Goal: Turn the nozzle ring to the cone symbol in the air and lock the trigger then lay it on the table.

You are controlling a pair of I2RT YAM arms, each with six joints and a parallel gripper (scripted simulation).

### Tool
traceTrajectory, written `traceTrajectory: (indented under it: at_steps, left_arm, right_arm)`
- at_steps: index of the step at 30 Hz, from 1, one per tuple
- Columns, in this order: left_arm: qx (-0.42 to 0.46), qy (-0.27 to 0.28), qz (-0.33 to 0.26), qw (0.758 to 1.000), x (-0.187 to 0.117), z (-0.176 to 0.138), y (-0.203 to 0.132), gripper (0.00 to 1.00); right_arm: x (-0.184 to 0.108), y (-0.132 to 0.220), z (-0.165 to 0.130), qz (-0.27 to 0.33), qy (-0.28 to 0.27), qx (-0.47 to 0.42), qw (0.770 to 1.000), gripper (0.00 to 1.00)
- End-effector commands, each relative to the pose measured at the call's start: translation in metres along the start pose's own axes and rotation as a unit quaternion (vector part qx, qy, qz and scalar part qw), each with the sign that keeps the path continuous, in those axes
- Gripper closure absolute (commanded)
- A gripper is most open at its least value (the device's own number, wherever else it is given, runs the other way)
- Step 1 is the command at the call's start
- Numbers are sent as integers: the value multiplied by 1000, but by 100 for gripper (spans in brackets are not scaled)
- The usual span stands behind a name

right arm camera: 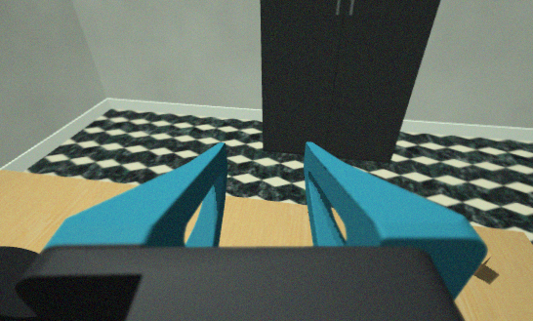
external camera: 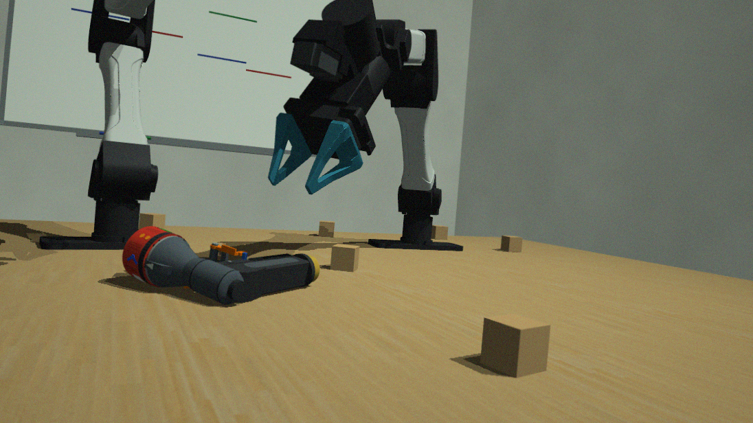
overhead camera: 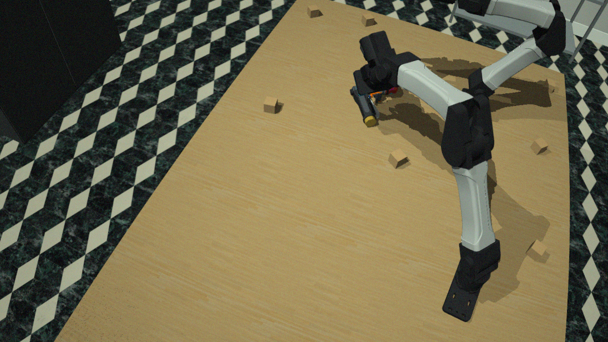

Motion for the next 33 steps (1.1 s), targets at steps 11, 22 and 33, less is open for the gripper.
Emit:
traceTrajectory:
  at_steps: [11,22,33]
  left_arm:
    - [-26,-108,56,992,-76,20,39,50]
    - [-46,-167,97,980,-131,18,65,50]
    - [-65,-231,142,960,-187,10,85,50]
  right_arm:
    - [1,-1,5,-3,-2,-3,1000,63]
    - [0,4,12,5,-12,-4,1000,63]
    - [1,3,9,1,-7,-4,1000,63]
Point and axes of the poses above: on each arm, the point where the finger pads meet when closed, its own x axis out along the fingers, its own y axis across the jaws, z = x × y, the point moved 8 cm from there along -x, back along the fingers, and after that the axes turned 4 degrees about -x, right-handed, at the moved point
